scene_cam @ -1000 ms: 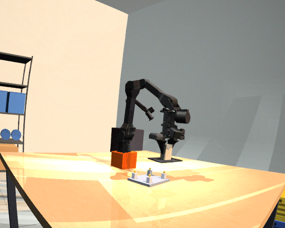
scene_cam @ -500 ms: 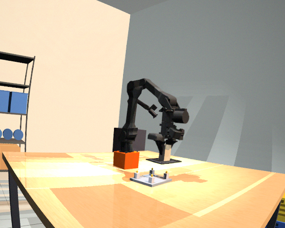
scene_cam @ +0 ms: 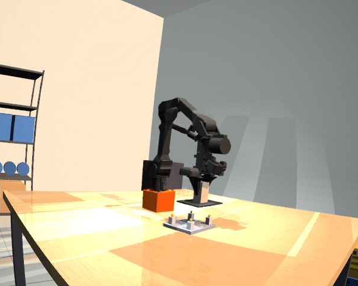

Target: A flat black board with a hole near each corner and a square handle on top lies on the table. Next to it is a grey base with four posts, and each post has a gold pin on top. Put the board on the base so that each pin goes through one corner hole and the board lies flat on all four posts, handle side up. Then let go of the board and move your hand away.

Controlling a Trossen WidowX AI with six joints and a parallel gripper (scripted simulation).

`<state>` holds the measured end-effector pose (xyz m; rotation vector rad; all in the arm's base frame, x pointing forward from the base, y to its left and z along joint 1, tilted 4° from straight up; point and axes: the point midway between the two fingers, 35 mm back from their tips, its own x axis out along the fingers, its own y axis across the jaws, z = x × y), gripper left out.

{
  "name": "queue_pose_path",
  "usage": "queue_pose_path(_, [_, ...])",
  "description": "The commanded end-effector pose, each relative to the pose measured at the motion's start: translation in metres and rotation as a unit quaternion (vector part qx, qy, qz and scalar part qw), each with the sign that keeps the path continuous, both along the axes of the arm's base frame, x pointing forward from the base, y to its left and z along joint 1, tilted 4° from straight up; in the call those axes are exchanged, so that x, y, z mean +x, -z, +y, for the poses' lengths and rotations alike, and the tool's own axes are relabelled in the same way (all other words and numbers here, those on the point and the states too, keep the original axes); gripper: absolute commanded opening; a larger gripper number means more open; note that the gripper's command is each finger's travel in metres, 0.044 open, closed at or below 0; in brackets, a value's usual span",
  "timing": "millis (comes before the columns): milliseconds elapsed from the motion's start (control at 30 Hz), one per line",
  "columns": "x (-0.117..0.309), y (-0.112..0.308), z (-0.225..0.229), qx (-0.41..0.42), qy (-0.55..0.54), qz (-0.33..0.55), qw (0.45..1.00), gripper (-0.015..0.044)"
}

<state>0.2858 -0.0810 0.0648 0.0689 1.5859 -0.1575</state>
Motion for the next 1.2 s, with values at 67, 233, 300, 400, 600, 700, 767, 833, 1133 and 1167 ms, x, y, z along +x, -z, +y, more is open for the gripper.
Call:
queue_pose_path(67, [-0.001,-0.003,-0.015,-0.003,-0.018,-0.001,1.0,0.0])
queue_pose_path(233, [-0.004,-0.003,-0.028,-0.003,-0.034,0.001,0.999,0.0])
queue_pose_path(300, [-0.005,-0.004,-0.033,-0.004,-0.04,0.001,0.999,0.0])
queue_pose_path(400, [-0.007,-0.004,-0.039,-0.004,-0.048,0.002,0.999,0.0])
queue_pose_path(600, [-0.007,-0.002,-0.035,-0.001,-0.041,0.004,0.999,0.0])
queue_pose_path(700, [-0.007,-0.002,-0.035,-0.001,-0.041,0.004,0.999,0.0])
queue_pose_path(767, [-0.007,-0.002,-0.035,-0.001,-0.041,0.004,0.999,0.0])
queue_pose_path(833, [-0.007,-0.001,-0.036,-0.001,-0.042,0.004,0.999,0.0])
queue_pose_path(1133, [-0.007,0.007,-0.041,-0.002,-0.051,0.004,0.999,0.0])
queue_pose_path(1167, [-0.007,0.008,-0.041,-0.002,-0.051,0.004,0.999,0.0])
